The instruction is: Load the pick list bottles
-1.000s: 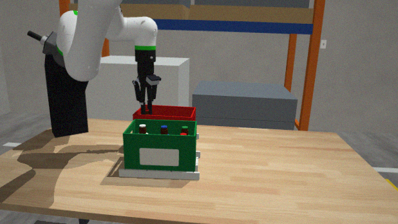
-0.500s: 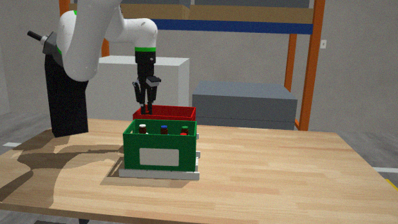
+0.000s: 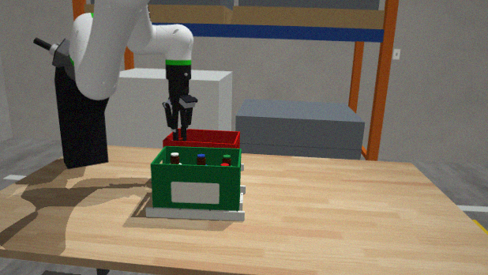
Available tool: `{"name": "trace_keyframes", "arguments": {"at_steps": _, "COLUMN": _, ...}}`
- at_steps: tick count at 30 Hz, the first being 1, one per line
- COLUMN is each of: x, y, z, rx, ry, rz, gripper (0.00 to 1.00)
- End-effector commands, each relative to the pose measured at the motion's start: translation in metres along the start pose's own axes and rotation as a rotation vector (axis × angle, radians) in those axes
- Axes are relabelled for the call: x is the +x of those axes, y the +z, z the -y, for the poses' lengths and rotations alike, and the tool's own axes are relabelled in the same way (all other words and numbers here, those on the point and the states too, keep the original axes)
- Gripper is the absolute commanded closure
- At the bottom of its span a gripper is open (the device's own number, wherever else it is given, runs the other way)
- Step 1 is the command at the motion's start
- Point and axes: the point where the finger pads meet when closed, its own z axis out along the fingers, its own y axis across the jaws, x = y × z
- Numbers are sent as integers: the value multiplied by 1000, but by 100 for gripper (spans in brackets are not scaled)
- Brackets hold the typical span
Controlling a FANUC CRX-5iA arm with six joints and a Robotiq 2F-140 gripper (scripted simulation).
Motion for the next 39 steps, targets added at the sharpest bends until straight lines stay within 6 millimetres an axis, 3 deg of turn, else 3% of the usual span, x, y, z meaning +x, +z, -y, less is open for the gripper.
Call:
{"name": "trace_keyframes", "arguments": {"at_steps": 1, "x": 0, "y": 1, "z": 0, "rx": 2, "ry": 0, "rz": -1, "gripper": 90}}
{"name": "trace_keyframes", "arguments": {"at_steps": 28, "x": 0, "y": 9, "z": 0, "rx": 2, "ry": 0, "rz": -1, "gripper": 90}}
{"name": "trace_keyframes", "arguments": {"at_steps": 29, "x": 0, "y": 11, "z": 0, "rx": 2, "ry": 0, "rz": -1, "gripper": 56}}
{"name": "trace_keyframes", "arguments": {"at_steps": 39, "x": 0, "y": 11, "z": 0, "rx": 2, "ry": 0, "rz": -1, "gripper": 56}}
